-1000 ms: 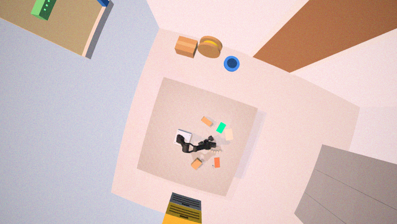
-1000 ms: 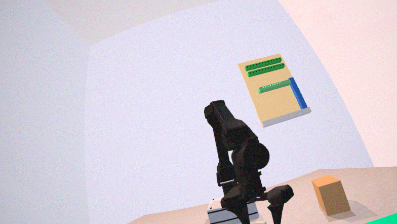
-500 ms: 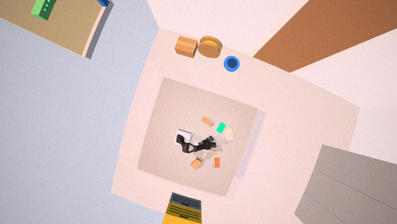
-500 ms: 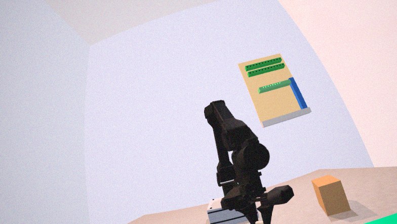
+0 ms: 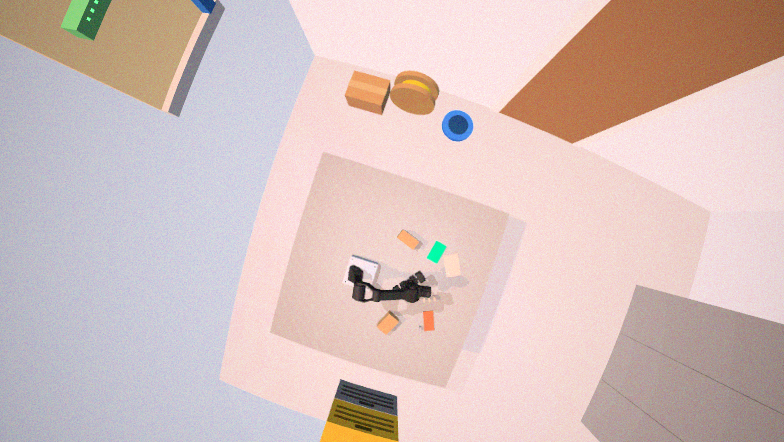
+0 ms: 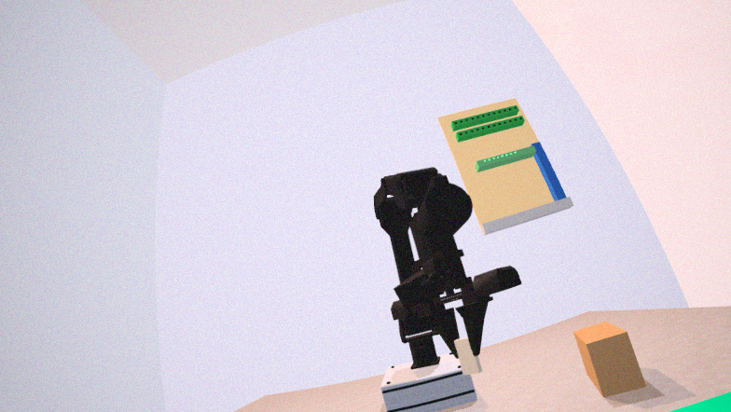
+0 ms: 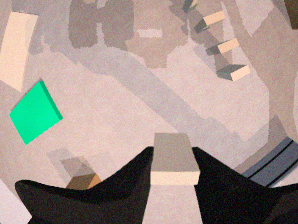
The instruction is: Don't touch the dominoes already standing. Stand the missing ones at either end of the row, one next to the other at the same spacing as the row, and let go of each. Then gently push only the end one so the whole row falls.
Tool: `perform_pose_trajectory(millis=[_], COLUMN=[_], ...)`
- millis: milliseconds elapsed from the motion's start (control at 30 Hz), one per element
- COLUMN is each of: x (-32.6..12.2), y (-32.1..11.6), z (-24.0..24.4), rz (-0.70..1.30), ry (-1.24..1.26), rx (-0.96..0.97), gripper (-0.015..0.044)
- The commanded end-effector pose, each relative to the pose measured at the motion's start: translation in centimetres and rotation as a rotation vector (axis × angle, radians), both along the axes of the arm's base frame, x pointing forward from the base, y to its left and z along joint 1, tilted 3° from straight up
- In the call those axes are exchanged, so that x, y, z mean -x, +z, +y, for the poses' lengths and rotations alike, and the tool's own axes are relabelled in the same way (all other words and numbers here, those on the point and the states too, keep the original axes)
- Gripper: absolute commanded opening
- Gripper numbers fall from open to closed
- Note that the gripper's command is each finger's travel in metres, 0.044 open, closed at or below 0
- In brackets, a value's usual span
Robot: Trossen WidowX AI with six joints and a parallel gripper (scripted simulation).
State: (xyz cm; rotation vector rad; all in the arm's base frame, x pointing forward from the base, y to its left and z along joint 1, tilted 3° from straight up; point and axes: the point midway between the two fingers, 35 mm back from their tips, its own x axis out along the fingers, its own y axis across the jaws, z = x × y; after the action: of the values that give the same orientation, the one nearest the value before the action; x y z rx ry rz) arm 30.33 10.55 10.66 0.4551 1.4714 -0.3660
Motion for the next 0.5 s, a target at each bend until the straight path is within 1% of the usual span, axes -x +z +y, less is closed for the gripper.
perform_pose_trajectory(millis=[0, 200, 467], x=[0.7, 0.8, 2.9], y=[3.9, 3.9, 3.4], z=[-0.6, -1.3, -9.0], rz=[-0.005, -0.006, -0.019], ry=[-0.027, 0.010, 0.450], rx=[-0.002, 0.001, 0.038], gripper=[0.0107, 0.0107, 0.0107])
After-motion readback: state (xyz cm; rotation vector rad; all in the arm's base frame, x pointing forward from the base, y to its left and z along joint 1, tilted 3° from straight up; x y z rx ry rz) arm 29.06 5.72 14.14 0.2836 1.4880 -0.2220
